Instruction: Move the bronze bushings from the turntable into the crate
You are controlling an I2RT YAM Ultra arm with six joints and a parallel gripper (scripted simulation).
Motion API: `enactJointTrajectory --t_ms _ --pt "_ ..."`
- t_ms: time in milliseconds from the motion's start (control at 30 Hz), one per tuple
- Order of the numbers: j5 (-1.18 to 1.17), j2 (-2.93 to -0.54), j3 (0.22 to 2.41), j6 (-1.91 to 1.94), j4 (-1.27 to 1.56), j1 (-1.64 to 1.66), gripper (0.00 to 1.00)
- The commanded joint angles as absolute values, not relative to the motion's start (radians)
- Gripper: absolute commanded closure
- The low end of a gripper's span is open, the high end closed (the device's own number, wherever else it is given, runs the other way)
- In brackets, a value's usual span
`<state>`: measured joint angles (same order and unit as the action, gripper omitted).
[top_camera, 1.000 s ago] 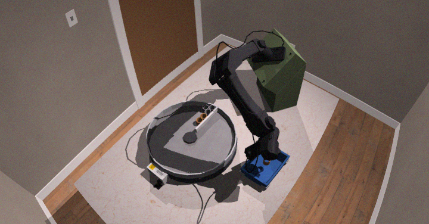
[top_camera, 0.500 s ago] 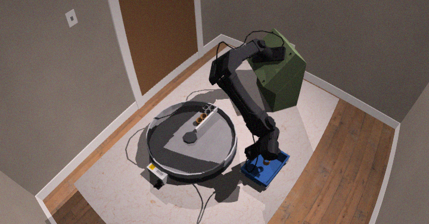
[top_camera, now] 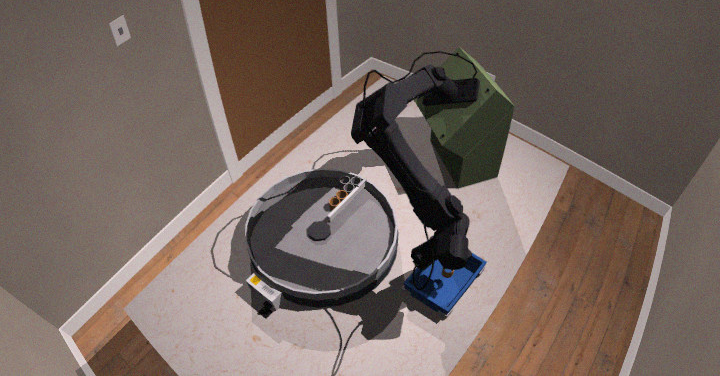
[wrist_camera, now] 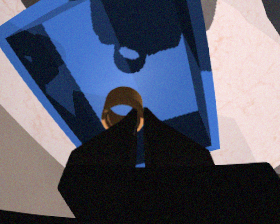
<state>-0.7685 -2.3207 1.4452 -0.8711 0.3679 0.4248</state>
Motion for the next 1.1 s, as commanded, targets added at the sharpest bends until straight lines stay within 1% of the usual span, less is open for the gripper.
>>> enactJointTrajectory --t_ms 0,400,433,533,1067 --pt "-0.762 -2.334 1.472 -0.857 0.344 0.451 1.00" --pt "-0.750 -2.366 1.474 -0.822 0.291 0.424 1.00" --pt "-0.749 -2.332 1.473 -0.818 0.284 0.421 1.00" --pt "-0.749 -2.381 1.477 -0.807 0.269 0.397 1.00" --pt "-0.745 -2.399 1.483 -0.786 0.236 0.396 1.00"
